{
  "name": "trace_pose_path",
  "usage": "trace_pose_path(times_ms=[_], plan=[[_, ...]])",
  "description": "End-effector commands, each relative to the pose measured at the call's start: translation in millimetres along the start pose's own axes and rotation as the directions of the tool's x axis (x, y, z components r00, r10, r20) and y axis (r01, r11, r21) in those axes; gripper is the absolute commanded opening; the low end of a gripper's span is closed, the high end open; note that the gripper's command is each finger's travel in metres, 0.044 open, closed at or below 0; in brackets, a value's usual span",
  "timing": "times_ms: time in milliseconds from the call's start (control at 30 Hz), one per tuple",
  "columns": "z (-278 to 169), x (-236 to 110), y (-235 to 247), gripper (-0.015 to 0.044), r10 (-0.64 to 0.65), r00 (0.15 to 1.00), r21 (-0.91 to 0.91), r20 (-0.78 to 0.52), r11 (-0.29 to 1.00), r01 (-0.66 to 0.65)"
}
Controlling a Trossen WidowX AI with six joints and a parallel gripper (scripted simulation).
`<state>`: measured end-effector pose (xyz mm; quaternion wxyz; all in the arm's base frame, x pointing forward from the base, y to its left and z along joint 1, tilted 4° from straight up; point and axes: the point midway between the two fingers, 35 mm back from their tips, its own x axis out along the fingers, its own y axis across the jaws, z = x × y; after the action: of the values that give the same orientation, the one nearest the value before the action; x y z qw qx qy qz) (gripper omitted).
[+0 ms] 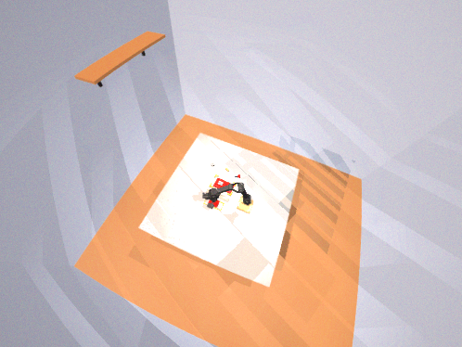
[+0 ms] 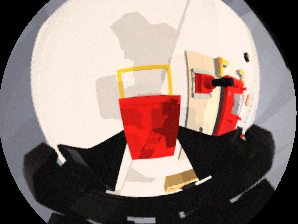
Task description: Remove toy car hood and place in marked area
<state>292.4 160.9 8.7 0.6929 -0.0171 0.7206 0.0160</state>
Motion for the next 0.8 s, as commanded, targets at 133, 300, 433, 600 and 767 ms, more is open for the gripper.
trace_pose_path(times_ms=[133, 300, 433, 600, 767], plan=[[0.2, 3.4, 0.8, 0.0, 0.004, 1.0, 0.004, 0.001, 1.0, -0.004], [0.2, 5.9, 0.8, 0.0, 0.004, 1.0, 0.004, 0.001, 1.0, -0.004], [0.2, 7.9, 0.8, 0.0, 0.004, 1.0, 0.004, 0.001, 1.0, -0.004], [0.1, 10.3, 0.7, 0.0, 0.004, 1.0, 0.004, 0.001, 1.0, -0.004], [-0.1, 9.4, 0.0, 0.0131, 0.0, 1.0, 0.0, 0.0, 1.0, 0.0]])
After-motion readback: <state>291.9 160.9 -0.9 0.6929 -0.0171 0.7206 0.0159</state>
